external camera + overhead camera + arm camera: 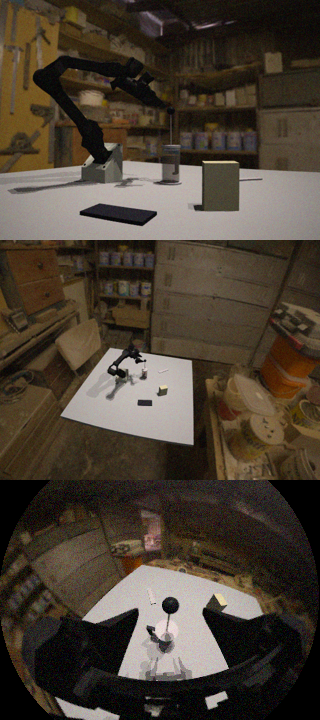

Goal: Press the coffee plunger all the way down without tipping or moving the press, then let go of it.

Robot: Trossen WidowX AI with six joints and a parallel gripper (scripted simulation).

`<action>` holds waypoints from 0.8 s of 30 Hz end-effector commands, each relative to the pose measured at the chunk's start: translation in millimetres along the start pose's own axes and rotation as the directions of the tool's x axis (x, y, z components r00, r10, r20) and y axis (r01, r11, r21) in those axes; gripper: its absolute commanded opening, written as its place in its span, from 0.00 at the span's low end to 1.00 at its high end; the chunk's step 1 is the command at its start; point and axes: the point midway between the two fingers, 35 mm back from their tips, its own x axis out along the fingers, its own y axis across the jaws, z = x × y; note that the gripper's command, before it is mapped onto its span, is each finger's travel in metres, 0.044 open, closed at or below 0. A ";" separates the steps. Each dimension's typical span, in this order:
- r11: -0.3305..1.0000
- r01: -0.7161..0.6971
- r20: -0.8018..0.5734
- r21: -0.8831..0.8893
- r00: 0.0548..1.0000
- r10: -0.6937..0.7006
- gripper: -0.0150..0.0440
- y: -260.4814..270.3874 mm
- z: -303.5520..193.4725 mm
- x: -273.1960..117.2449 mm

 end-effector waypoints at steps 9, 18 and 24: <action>1.000 0.007 0.000 0.000 1.000 -0.007 1.00 -1.1 -1.5 17.6; 1.000 0.009 0.001 0.000 1.000 -0.009 1.00 -1.9 -1.5 32.2; 1.000 0.010 0.003 0.000 1.000 -0.010 1.00 -2.8 -1.7 39.3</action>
